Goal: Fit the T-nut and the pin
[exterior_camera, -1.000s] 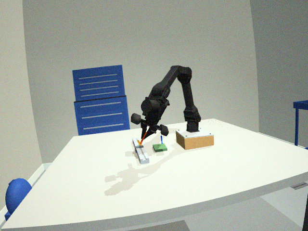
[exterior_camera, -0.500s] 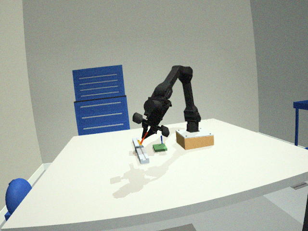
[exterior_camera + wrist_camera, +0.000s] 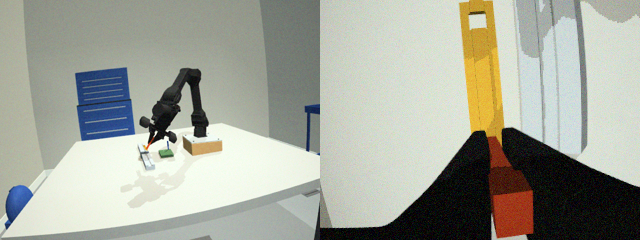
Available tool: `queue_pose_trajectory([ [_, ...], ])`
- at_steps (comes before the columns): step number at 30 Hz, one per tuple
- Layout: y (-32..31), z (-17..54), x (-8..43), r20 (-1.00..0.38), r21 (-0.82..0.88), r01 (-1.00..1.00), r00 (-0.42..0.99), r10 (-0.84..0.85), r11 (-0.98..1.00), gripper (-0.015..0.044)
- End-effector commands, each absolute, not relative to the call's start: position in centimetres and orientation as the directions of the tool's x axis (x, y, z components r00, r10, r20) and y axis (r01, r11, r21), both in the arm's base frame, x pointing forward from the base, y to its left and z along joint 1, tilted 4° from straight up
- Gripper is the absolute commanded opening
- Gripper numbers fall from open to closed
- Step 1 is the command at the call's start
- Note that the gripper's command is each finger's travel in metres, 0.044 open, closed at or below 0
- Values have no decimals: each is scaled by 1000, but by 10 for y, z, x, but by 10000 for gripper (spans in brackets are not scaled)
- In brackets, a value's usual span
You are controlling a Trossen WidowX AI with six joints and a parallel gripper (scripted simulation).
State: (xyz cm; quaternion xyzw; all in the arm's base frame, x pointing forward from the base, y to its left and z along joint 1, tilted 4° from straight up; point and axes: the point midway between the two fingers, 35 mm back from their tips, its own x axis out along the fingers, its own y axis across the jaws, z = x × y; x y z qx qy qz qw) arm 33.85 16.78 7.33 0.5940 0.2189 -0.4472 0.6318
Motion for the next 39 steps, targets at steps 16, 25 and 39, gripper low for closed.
queue_pose_trajectory([
  [16,166,73,332,-773,610,783,555,-308,-119,-150],
  [25,165,73,329,-756,634,764,578,-308,-124,-150],
  [39,164,73,325,-732,665,735,608,-307,-131,-150],
])
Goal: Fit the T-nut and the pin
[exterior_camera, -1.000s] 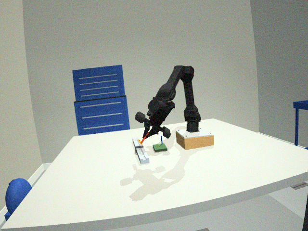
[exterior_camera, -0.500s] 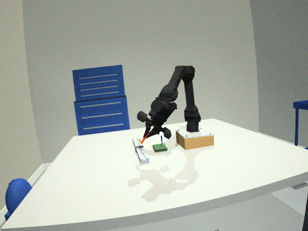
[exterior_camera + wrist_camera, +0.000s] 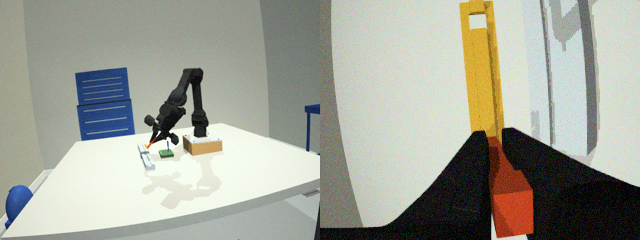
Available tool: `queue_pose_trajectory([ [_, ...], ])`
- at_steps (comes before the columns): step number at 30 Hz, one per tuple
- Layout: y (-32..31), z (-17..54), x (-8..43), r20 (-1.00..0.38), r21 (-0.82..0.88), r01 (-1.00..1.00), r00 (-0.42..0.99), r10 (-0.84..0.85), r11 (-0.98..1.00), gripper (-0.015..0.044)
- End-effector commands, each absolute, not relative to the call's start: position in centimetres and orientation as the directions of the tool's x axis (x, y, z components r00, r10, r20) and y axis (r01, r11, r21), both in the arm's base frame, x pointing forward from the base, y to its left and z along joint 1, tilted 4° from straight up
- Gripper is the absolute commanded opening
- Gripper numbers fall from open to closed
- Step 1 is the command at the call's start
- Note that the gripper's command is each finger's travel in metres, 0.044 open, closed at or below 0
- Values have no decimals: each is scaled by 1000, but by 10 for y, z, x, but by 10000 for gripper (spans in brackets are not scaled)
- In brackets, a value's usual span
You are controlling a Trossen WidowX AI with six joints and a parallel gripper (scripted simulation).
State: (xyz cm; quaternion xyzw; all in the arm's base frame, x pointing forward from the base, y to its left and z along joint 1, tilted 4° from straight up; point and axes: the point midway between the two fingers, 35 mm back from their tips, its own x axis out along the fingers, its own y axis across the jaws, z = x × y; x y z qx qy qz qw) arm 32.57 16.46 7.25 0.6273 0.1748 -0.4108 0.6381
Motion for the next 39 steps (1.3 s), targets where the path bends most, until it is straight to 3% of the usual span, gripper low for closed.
queue_pose_trajectory([
  [1,164,73,325,-732,665,735,608,-307,-131,-150],
  [39,167,21,323,-729,667,734,606,-318,-130,-150],
])
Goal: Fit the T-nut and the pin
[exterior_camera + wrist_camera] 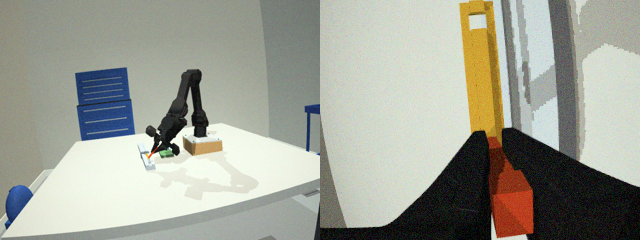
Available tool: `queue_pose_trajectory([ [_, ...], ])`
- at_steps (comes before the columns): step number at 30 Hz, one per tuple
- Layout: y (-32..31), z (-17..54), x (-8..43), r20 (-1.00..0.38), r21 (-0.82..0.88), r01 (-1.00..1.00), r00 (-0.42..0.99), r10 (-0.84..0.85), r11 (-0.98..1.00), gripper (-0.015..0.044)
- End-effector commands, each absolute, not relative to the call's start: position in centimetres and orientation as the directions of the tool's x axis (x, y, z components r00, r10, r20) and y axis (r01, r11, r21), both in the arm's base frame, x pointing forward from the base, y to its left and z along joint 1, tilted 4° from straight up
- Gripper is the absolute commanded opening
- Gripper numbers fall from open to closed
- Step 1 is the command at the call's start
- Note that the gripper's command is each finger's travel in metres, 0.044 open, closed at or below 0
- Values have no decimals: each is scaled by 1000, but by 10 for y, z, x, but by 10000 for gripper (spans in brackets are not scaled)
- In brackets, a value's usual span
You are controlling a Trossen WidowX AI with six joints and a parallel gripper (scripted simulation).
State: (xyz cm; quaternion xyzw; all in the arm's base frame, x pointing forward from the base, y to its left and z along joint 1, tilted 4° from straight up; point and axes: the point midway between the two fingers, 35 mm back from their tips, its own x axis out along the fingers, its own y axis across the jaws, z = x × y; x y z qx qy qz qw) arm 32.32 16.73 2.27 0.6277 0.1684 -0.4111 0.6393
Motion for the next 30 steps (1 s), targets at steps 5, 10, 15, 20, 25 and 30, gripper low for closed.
queue_pose_trajectory([
  [5,167,16,323,-729,667,734,606,-318,-130,-150],
  [10,167,12,323,-729,667,734,606,-318,-130,-150],
  [15,168,8,323,-729,667,734,606,-318,-130,-150],
  [20,168,3,322,-729,667,734,606,-319,-130,-150],
  [25,168,2,322,-729,667,734,606,-319,-130,-150],
  [30,168,2,322,-729,667,734,606,-319,-130,-150],
])
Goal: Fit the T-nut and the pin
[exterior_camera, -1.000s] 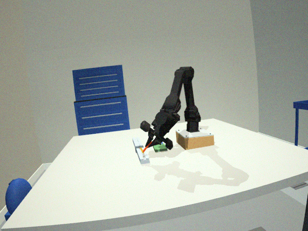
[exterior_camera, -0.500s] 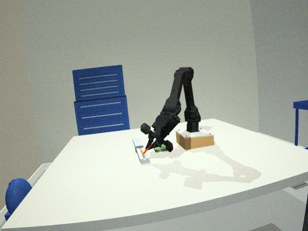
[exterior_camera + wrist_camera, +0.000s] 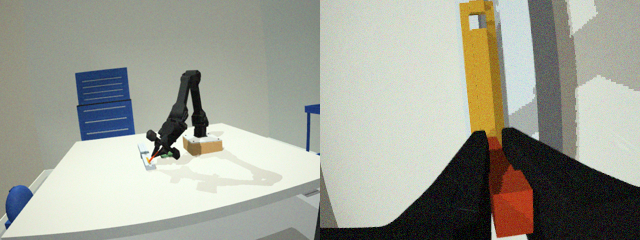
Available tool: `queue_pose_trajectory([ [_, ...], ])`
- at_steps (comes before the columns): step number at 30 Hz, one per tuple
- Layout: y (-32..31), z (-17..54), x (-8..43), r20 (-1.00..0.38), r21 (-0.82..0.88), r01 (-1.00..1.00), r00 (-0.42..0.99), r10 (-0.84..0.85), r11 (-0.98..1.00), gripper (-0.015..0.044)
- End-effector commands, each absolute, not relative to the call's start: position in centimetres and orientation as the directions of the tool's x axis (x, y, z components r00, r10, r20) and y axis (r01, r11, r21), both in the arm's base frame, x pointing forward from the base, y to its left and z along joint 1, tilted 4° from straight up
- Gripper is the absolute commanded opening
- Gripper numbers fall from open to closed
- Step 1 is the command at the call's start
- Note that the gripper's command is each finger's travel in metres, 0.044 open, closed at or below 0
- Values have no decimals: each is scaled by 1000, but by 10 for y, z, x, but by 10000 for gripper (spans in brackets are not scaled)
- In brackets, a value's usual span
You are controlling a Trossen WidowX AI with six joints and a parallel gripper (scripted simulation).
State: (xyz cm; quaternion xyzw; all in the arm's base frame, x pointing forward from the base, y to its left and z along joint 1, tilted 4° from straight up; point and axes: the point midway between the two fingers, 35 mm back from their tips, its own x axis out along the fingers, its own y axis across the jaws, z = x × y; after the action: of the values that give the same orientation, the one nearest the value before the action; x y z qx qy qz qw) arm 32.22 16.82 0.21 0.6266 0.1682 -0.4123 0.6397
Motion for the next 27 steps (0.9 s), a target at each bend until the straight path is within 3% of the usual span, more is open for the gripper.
queue_pose_trajectory([
  [1,168,2,322,-729,667,734,606,-319,-130,-150],
  [27,168,3,324,-759,630,765,571,-314,-132,-150],
])
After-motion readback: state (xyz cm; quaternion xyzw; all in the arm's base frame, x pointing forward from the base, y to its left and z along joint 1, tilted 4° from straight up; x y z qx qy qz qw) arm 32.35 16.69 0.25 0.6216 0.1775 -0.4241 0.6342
